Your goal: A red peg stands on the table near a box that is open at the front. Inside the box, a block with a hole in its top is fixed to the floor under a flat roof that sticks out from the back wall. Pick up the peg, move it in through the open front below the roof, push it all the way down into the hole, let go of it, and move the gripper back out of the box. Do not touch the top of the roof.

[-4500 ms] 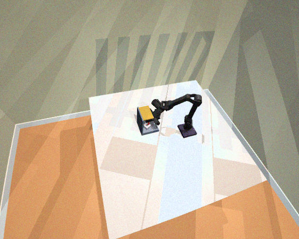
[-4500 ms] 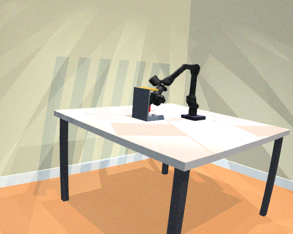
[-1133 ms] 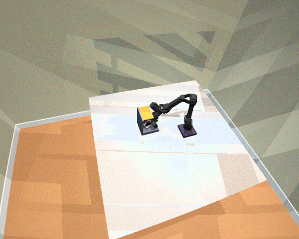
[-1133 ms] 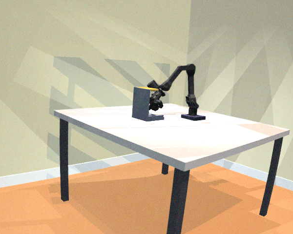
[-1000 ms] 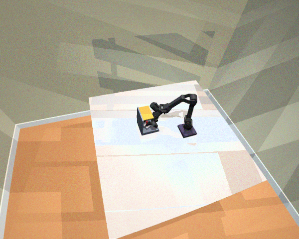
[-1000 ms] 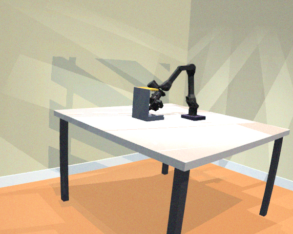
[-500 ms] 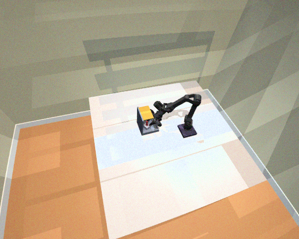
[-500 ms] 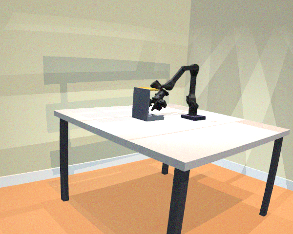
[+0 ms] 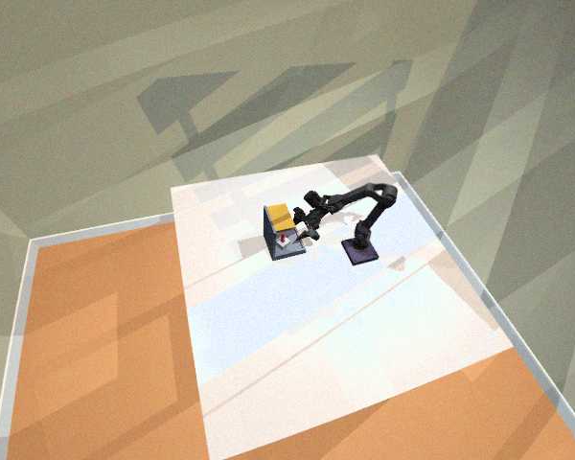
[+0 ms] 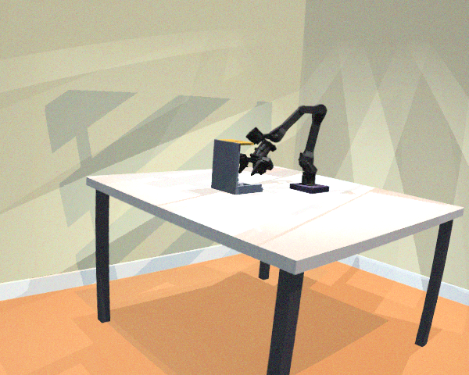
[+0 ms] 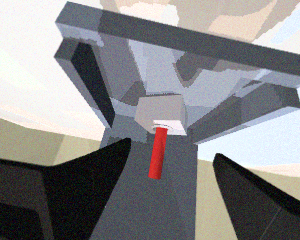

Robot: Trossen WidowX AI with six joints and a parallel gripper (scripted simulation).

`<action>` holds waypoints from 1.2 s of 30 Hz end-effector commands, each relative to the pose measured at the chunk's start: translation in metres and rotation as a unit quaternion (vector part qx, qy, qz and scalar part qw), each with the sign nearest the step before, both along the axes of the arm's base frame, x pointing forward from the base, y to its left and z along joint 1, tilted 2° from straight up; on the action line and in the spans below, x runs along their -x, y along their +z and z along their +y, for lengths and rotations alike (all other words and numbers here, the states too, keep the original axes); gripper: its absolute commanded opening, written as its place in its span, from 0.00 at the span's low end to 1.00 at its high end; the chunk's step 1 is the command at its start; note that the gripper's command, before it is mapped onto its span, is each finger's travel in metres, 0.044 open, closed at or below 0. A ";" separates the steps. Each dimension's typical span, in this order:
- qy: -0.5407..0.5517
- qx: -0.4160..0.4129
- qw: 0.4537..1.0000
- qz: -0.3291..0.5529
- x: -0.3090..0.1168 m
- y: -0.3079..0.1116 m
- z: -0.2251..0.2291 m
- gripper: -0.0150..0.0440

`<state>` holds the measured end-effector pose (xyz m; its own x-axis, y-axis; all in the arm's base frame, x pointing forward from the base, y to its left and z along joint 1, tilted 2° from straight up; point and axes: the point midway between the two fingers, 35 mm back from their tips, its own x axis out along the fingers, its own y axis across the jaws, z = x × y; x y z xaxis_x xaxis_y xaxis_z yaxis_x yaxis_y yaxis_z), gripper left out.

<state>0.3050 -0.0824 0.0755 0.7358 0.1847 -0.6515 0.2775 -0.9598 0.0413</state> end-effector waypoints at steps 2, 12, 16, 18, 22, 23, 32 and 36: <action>0.002 0.003 1.000 -0.003 0.011 0.017 -0.004 1.00; 0.002 0.003 1.000 -0.002 0.037 0.051 -0.007 1.00; 0.002 0.003 1.000 -0.002 0.049 0.064 -0.005 1.00; 0.002 0.003 1.000 -0.003 0.054 0.070 -0.004 1.00; 0.002 0.003 1.000 -0.003 0.056 0.072 -0.004 1.00; 0.002 0.003 1.000 -0.003 0.056 0.072 -0.004 1.00; 0.002 0.003 1.000 -0.003 0.056 0.072 -0.004 1.00; 0.002 0.003 1.000 -0.003 0.056 0.072 -0.004 1.00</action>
